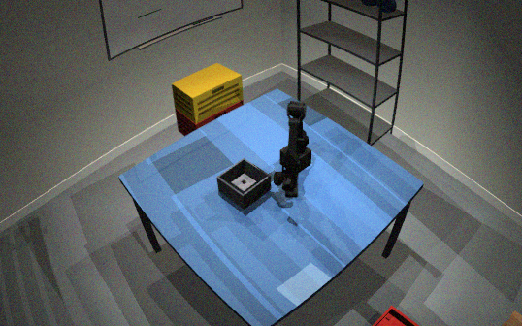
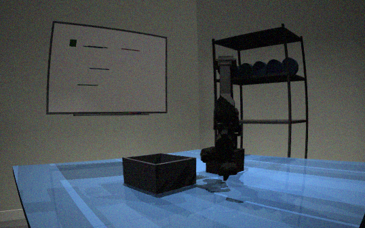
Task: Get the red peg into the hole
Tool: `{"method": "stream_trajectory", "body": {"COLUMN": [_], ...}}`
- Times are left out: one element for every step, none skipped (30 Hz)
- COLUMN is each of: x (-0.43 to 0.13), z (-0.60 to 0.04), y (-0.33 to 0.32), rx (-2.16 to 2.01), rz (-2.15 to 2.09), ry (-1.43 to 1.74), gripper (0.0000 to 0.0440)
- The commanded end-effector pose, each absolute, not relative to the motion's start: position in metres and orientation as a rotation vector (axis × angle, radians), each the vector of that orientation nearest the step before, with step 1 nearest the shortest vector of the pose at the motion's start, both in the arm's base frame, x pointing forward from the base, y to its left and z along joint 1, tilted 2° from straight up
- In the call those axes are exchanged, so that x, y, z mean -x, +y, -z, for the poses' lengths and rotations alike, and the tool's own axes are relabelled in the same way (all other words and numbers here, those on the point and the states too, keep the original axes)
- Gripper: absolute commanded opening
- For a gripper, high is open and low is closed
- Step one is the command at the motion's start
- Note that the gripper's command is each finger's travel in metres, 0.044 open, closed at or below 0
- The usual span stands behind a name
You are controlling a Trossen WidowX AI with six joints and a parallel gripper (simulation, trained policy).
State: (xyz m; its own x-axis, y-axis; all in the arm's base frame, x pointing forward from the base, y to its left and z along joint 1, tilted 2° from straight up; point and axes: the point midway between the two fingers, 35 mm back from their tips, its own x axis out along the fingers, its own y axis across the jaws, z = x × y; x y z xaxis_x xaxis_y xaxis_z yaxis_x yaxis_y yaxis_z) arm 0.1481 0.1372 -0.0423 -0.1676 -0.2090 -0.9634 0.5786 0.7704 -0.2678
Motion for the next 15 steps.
{"method": "stream_trajectory", "body": {"x": [-0.160,-0.163,-0.165,-0.167,-0.170,-0.172,-0.174,-0.176,-0.178,-0.181,-0.183,-0.185,-0.188,-0.190,-0.193], "z": [0.029,0.025,0.021,0.017,0.013,0.009,0.005,0.001,-0.003,-0.007,-0.011,-0.016,-0.020,-0.024,-0.029], "y": [0.145,0.145,0.146,0.147,0.147,0.147,0.147,0.147,0.147,0.147,0.147,0.147,0.146,0.146,0.146], "rx": [-0.311,-0.313,-0.316,-0.318,-0.320,-0.321,-0.323,-0.324,-0.325,-0.326,-0.327,-0.329,-0.331,-0.334,-0.338], "rz": [0.683,0.680,0.677,0.675,0.673,0.672,0.670,0.669,0.669,0.669,0.670,0.671,0.672,0.673,0.675], "ry": [1.567,1.560,1.554,1.547,1.540,1.534,1.527,1.521,1.514,1.508,1.501,1.494,1.487,1.480,1.472], "gripper": [0.0000,0.0000,0.0000,0.0000,0.0000,0.0000,0.0000,0.0000,0.0000,0.0000,0.0000,0.0000,0.0000,0.0000,0.0000]}}
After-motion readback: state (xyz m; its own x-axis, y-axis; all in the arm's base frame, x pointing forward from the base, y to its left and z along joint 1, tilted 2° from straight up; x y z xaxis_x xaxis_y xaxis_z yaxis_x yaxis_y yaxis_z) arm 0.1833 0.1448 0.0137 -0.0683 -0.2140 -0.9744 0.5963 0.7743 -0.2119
